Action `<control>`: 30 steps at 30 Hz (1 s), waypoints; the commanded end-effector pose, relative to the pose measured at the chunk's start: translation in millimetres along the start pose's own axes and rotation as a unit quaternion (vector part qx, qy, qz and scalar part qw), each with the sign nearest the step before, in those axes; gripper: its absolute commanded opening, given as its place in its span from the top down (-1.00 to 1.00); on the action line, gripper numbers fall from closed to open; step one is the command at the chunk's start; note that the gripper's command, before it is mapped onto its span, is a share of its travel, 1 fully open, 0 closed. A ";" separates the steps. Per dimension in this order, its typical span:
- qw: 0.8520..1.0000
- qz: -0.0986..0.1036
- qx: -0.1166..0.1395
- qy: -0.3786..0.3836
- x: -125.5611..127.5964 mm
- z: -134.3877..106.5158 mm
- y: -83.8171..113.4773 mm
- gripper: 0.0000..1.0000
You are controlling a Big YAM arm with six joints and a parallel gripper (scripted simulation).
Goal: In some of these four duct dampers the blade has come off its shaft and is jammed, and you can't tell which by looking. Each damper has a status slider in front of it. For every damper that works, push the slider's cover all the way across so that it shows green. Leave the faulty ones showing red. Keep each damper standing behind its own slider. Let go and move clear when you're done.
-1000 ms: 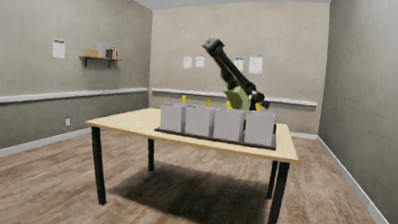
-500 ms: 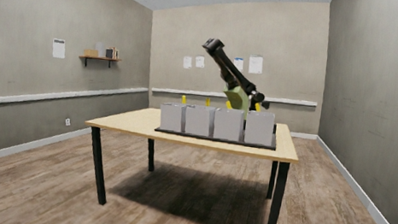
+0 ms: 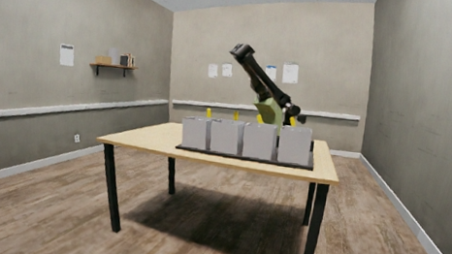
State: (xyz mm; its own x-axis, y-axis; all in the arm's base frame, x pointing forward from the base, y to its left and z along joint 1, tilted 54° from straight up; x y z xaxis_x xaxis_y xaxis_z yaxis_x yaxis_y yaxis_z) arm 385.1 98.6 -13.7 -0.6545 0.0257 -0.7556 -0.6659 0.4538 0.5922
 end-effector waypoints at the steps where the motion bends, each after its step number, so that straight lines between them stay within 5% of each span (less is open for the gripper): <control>1: 1.000 -0.002 -0.003 0.000 -2.3 2.7 0.2 1.00; 30: 1.000 -0.001 -0.006 0.004 1.9 12.7 3.9 1.00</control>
State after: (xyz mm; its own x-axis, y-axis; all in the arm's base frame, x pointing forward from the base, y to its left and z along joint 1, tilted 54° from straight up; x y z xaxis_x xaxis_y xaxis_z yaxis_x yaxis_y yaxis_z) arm 387.4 100.0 -15.3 -0.6551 0.0297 -0.7550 -0.6631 0.4564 0.5933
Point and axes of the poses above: the point where the finger pads meet when closed, its own y axis back along the fingers, its own x axis across the jaws, z = x × y, the point moved 2 cm from there along y, back along the fingers, and after that the axes turned 4 degrees about -y, right-handed, at the moved point
